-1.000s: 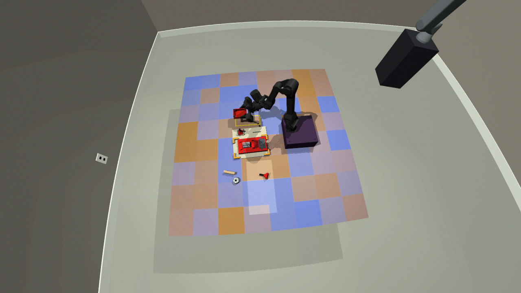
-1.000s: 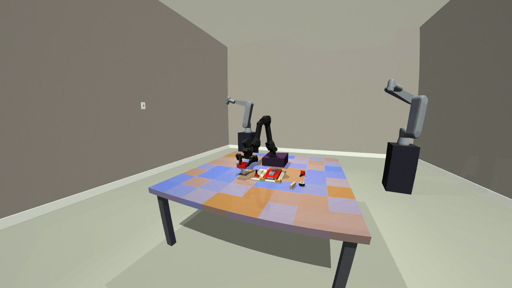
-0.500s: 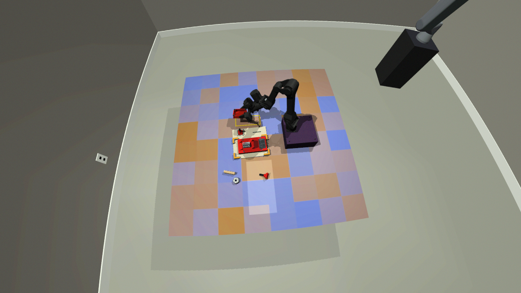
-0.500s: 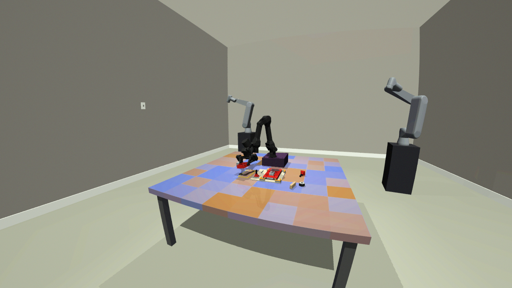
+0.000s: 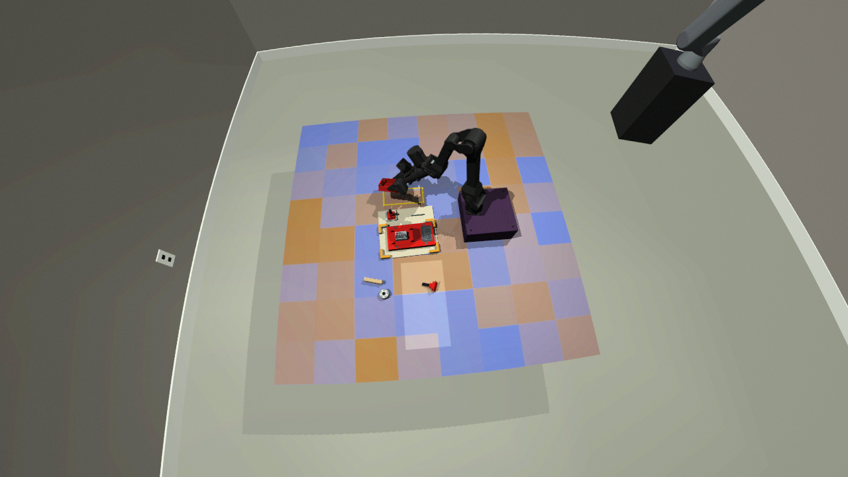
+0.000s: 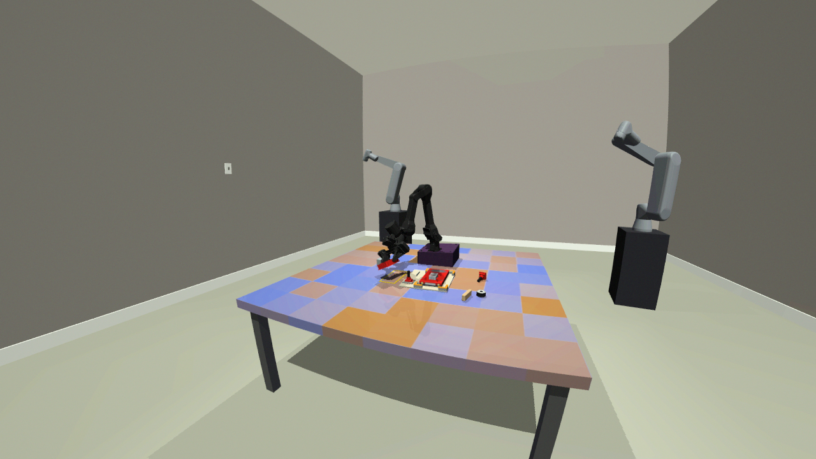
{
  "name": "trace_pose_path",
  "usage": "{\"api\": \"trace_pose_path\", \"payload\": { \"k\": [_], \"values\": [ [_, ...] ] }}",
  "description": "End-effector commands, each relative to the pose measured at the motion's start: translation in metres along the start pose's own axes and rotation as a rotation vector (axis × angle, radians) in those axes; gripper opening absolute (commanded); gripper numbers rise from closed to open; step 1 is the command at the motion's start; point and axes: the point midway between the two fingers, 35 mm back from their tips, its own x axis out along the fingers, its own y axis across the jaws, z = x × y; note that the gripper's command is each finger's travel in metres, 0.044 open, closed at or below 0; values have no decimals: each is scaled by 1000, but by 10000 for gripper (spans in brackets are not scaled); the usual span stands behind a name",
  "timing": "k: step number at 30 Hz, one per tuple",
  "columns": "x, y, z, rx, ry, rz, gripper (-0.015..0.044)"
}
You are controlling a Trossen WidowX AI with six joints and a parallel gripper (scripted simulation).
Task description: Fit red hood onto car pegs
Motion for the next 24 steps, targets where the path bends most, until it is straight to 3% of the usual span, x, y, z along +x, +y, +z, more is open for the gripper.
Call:
{"api": "trace_pose_path", "payload": {
  "k": [1, 24],
  "values": [
    [0, 0, 1, 71, -5, -2, 0],
    [0, 0, 1, 553, -5, -1, 0]
  ]
}}
